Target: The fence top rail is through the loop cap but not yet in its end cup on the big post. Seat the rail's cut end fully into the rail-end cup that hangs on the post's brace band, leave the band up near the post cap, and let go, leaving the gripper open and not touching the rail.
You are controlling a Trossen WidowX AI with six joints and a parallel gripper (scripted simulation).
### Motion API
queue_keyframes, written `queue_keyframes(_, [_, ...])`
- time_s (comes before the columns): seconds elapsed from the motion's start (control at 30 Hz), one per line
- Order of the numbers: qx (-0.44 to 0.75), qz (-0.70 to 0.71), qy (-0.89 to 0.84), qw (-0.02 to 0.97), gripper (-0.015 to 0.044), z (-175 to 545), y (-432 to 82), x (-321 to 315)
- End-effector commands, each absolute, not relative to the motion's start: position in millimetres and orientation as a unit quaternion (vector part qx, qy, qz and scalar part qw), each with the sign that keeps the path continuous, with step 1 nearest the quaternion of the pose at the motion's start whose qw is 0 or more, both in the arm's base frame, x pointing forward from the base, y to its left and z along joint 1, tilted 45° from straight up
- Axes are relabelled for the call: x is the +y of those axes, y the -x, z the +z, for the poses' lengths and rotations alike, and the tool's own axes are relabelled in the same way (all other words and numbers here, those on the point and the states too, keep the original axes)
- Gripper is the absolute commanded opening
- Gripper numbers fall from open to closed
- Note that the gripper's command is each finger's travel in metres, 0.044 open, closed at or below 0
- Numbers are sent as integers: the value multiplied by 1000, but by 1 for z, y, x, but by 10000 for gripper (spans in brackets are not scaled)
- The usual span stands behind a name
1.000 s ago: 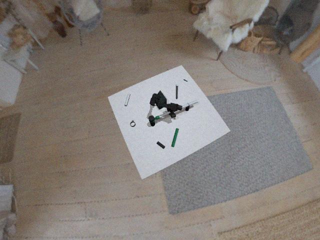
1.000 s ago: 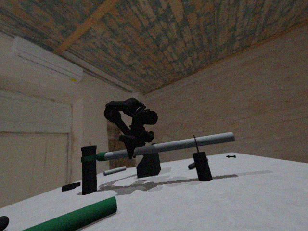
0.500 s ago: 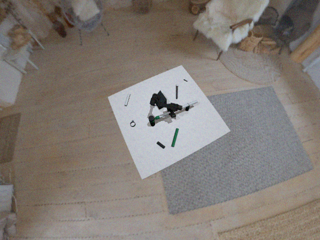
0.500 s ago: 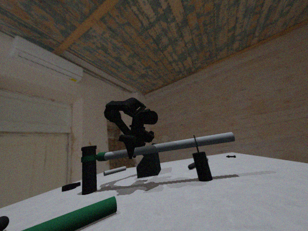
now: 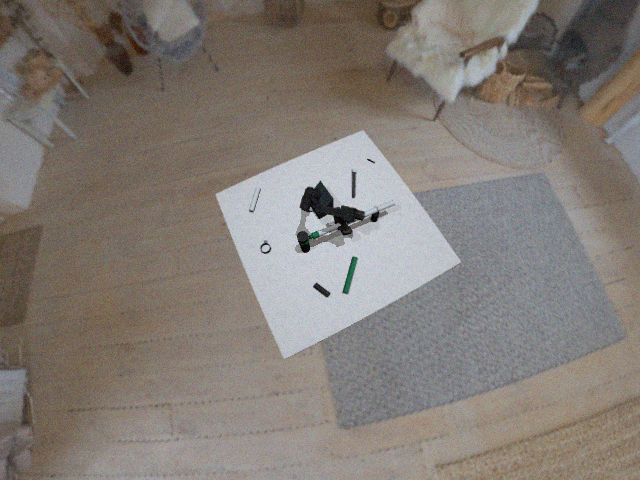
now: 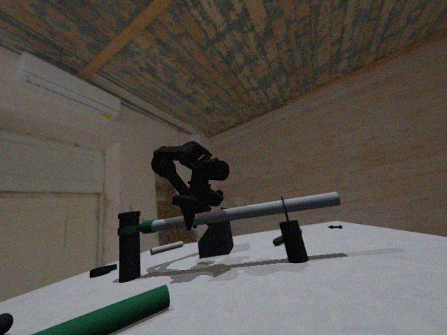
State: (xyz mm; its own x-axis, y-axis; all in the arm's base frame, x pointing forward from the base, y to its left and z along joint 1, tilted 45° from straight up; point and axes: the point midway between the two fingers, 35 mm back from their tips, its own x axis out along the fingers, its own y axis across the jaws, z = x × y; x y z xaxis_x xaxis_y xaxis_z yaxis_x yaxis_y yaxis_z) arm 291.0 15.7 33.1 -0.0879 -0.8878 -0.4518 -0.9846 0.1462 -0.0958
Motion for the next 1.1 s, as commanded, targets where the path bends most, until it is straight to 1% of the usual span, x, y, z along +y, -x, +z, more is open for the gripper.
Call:
queue_keyframes(0.0, [728, 117, 644, 207, 0, 34, -291, 16])
queue_keyframes(1.07, [728, 117, 643, 207, 0, 44, -290, 7])
